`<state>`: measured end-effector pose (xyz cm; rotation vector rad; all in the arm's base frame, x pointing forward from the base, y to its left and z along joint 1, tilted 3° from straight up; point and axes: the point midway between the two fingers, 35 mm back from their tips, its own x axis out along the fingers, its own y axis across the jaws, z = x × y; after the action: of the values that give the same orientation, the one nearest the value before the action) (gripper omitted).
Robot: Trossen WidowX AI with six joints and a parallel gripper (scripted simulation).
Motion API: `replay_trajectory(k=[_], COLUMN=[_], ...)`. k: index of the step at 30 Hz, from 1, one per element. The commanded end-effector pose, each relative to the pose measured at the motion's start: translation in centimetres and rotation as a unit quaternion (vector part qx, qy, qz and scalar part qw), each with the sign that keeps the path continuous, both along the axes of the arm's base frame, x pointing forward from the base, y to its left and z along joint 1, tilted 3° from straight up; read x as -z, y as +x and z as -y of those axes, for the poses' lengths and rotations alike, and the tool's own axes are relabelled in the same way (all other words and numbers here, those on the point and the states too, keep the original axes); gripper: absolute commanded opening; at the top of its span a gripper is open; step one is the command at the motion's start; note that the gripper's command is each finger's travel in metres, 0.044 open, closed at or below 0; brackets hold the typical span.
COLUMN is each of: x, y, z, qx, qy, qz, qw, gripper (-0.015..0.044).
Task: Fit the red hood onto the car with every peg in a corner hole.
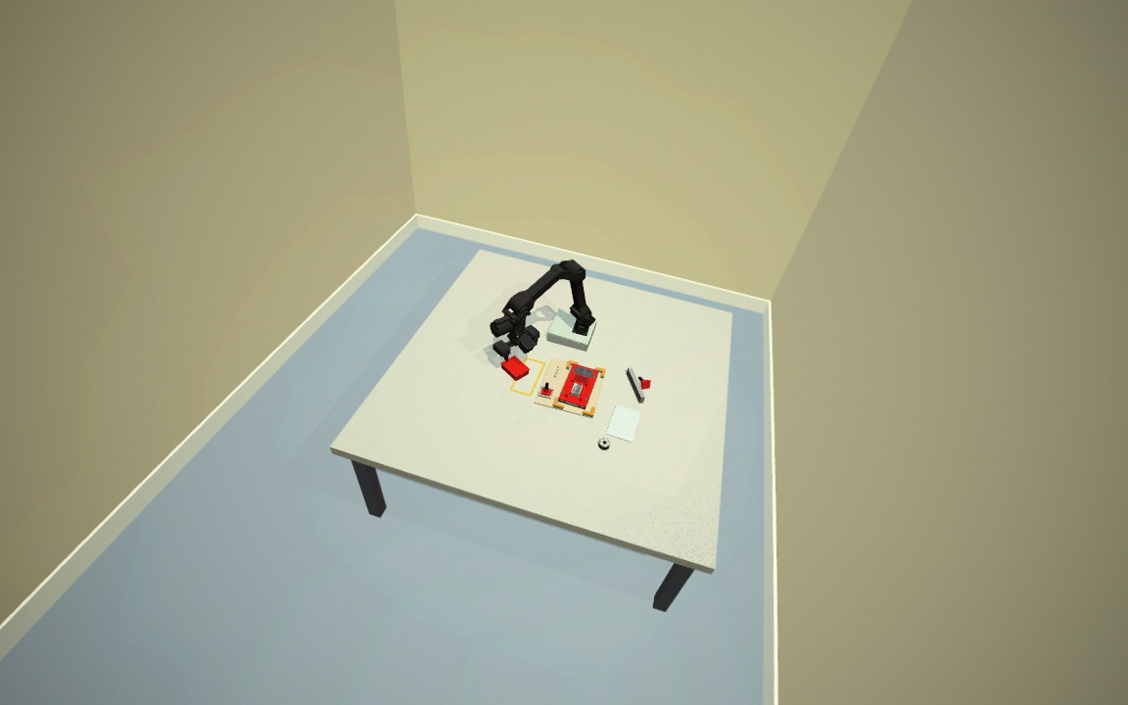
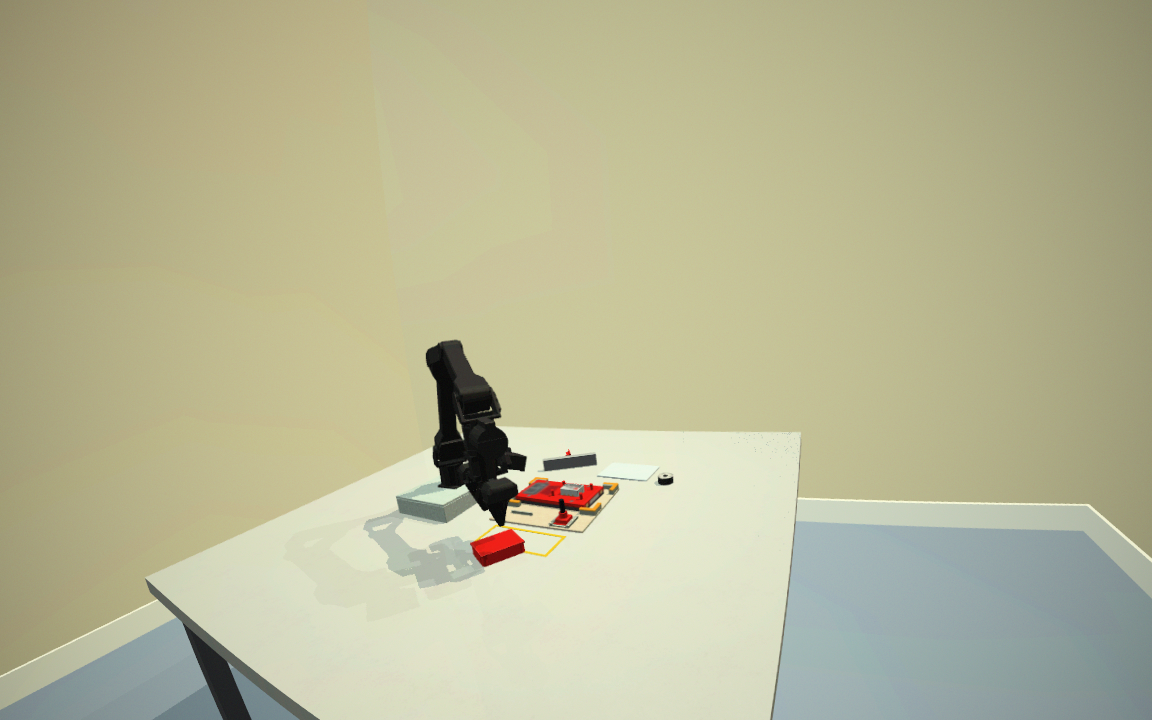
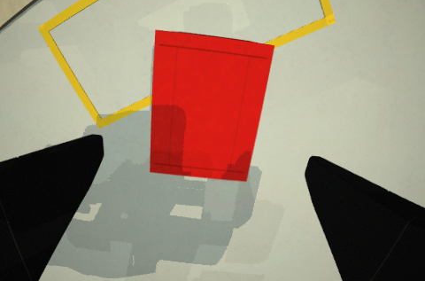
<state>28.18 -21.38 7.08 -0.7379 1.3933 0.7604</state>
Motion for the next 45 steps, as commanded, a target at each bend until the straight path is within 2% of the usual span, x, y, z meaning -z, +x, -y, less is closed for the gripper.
replay_trajectory(k=[1,45], x=[0.3,3.4], y=[-0.1,0.0], z=[0.0,0.0], qx=[0.004,0.004], qy=[-0.001,-0.001], qz=[-0.003,-0.003], qw=[1.000,1.000], gripper=[0.0440,0.0440])
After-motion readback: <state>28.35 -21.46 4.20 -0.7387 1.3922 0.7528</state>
